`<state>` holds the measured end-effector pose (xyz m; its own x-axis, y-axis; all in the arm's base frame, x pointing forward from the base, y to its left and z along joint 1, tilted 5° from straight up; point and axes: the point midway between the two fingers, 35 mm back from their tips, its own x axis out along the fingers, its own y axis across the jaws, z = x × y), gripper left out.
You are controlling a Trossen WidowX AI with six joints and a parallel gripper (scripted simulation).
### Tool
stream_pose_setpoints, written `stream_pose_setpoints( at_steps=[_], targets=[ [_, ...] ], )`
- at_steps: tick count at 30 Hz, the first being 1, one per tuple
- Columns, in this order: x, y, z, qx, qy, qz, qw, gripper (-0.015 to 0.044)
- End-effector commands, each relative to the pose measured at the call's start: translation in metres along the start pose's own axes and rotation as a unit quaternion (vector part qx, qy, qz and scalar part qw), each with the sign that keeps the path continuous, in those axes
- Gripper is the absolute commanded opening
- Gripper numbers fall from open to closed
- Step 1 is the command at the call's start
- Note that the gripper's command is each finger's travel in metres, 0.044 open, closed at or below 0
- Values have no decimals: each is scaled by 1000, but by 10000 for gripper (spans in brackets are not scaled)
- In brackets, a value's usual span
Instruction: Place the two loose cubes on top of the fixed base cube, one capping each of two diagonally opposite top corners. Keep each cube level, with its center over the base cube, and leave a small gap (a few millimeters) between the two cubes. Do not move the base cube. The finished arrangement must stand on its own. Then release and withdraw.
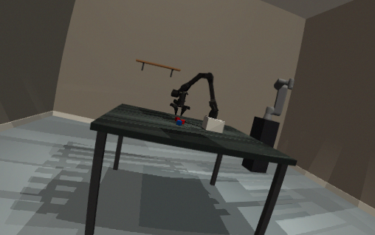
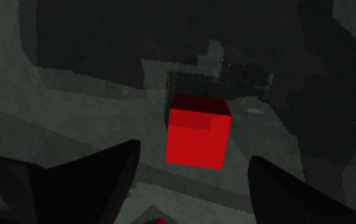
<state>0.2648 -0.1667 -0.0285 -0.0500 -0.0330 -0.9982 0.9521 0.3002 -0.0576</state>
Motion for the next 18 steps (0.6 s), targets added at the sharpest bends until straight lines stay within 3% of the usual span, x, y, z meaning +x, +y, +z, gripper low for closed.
stream_pose_setpoints(
  at_steps=[1, 18],
  targets=[
    [6, -1, 1, -2, -2, -1, 1000, 265],
    [34, -1, 0, -2, -2, -2, 1000, 265]
  ],
)
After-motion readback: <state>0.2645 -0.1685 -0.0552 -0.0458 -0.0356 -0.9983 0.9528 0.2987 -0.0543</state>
